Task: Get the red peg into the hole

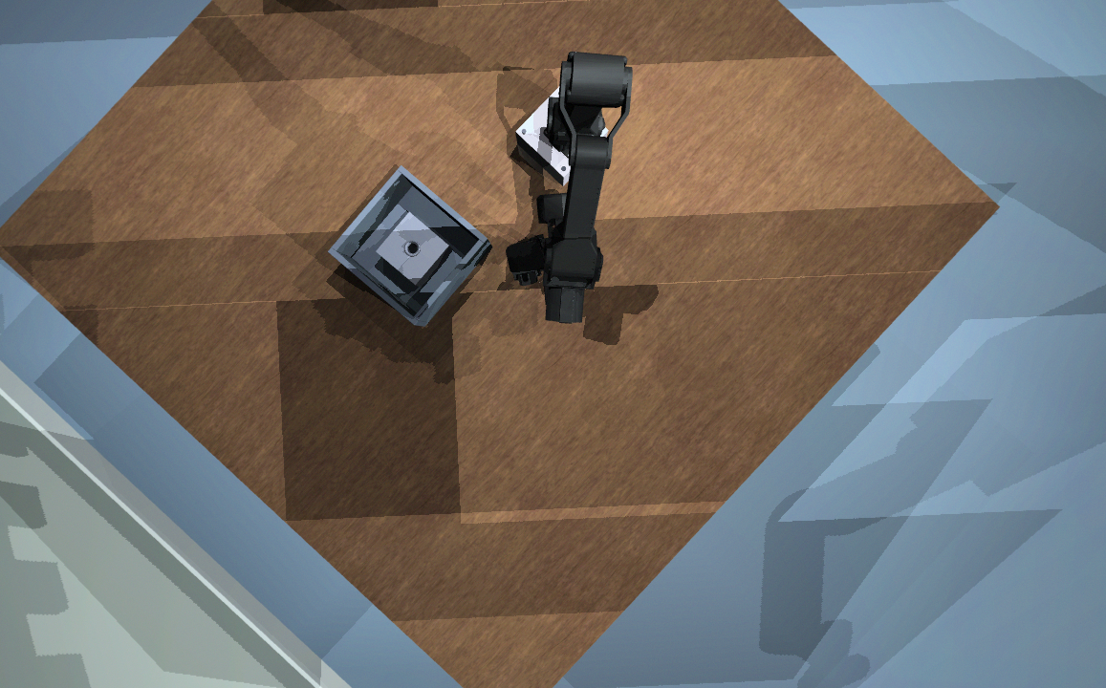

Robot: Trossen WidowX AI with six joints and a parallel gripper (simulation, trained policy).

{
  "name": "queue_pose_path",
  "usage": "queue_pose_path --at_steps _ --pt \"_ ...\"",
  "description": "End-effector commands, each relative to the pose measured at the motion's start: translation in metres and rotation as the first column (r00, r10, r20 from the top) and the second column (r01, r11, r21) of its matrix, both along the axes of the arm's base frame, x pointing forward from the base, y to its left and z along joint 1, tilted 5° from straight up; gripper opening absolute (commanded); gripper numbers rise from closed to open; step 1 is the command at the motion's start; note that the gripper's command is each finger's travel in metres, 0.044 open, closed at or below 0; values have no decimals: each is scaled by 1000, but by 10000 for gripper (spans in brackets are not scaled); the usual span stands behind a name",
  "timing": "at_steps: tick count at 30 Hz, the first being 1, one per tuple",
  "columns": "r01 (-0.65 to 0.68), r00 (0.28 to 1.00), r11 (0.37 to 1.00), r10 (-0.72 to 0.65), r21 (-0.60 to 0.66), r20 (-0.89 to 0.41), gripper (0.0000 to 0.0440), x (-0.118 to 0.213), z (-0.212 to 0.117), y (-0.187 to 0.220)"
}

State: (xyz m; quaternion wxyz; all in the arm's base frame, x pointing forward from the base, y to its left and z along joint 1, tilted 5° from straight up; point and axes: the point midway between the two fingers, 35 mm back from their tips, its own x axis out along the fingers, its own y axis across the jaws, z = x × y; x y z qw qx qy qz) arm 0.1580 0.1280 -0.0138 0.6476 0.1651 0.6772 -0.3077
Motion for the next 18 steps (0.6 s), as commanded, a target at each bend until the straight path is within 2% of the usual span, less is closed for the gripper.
queue_pose_path --at_steps 1,13,14,18 --pt "-12 1000 1000 12 -15 -2 323 -1 -14 -4" --pt "6 999 998 -9 -59 -43 17 -1 -26 -7" --pt "7 999 998 -10 -64 -48 0 0 -26 -8" --pt "0 1000 996 -1 -85 -13 0 12 -15 -9"
